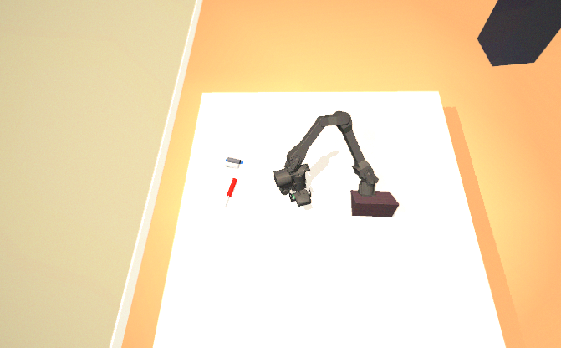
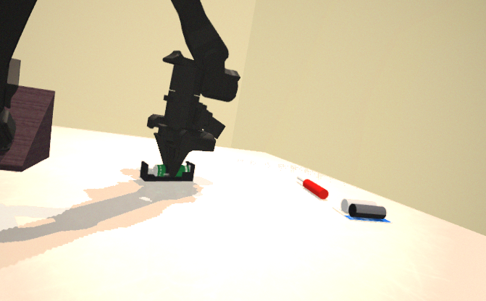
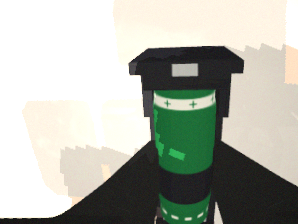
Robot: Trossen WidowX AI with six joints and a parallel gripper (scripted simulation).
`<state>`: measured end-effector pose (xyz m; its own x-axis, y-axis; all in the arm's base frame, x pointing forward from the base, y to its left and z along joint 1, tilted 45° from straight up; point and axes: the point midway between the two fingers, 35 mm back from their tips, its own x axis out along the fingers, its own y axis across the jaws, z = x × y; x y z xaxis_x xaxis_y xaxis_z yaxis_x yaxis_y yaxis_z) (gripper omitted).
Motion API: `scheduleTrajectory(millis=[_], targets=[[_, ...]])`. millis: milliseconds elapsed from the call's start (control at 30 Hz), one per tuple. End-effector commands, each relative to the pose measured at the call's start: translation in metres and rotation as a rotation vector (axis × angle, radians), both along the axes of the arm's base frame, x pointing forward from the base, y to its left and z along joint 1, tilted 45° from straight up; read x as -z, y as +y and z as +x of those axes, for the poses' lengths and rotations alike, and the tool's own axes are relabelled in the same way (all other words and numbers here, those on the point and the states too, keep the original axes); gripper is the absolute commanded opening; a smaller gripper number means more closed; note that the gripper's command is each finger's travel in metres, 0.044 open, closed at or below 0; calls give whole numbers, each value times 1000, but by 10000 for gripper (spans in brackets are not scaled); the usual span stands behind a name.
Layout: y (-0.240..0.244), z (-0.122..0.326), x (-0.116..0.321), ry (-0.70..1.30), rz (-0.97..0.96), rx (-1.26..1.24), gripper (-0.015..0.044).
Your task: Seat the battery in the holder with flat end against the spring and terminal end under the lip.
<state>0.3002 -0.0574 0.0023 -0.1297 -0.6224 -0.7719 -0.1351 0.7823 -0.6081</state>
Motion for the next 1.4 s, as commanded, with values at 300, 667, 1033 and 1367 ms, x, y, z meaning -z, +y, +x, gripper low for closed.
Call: scheduleTrajectory(millis=[300,667,1033,1367], targets=[[0,3,1,2,-1,5,76],[3,3,-2,2,0,4,177],[23,7,-22,7,0,-2,282],[61,13,-61,4,3,3,440]])
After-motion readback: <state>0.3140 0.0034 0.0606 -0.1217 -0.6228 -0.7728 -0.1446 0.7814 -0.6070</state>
